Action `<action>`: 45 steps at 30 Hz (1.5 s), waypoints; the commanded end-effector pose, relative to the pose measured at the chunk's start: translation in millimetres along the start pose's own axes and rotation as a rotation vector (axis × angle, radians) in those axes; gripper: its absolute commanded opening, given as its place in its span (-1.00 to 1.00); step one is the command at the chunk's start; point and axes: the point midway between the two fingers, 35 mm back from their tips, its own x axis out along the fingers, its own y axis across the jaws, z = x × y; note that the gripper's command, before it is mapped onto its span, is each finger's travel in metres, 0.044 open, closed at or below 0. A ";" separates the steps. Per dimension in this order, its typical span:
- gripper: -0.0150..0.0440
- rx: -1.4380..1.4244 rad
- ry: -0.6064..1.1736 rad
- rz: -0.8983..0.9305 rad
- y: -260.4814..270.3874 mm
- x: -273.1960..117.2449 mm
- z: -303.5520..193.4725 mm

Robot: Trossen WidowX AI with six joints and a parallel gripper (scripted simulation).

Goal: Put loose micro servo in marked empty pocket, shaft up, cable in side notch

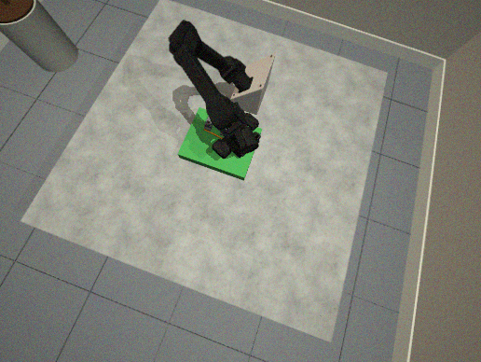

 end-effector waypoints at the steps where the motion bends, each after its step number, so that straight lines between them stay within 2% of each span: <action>1: -0.49 0.139 -0.012 -0.001 -0.5 -2.8 2.7; 30: -0.49 1.135 -0.011 0.005 -0.5 -2.8 2.7; 38: -0.49 1.158 -0.011 0.005 1.4 -2.8 1.9; 45: -0.49 1.156 -0.010 0.006 24.8 -2.7 -7.9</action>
